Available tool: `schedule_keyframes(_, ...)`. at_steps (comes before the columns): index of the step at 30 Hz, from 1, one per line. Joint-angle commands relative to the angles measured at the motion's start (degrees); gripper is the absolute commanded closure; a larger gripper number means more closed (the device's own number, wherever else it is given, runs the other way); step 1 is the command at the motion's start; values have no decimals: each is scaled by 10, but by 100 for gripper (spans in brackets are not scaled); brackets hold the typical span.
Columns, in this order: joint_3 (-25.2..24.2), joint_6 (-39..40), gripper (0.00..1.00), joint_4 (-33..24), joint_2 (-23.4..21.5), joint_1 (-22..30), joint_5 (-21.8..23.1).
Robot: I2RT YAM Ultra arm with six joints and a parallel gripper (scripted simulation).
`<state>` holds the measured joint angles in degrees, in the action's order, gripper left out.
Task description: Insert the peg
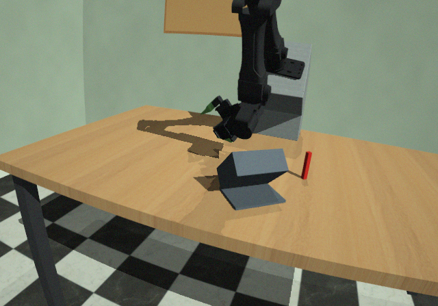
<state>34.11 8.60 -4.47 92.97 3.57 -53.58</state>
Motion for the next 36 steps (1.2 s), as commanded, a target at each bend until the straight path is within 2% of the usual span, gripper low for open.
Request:
schedule_keyframes(1,11,-17,0,-19,-23,28,14)
schedule_keyframes(9,18,-47,0,-38,-55,98,43)
schedule_keyframes(11,18,-47,0,-38,-55,98,43)
schedule_keyframes(26,31,-104,0,-69,-116,232,98)
schedule_keyframes(28,31,-104,0,-69,-116,232,98)
schedule_keyframes(36,42,-135,0,-77,-146,308,122)
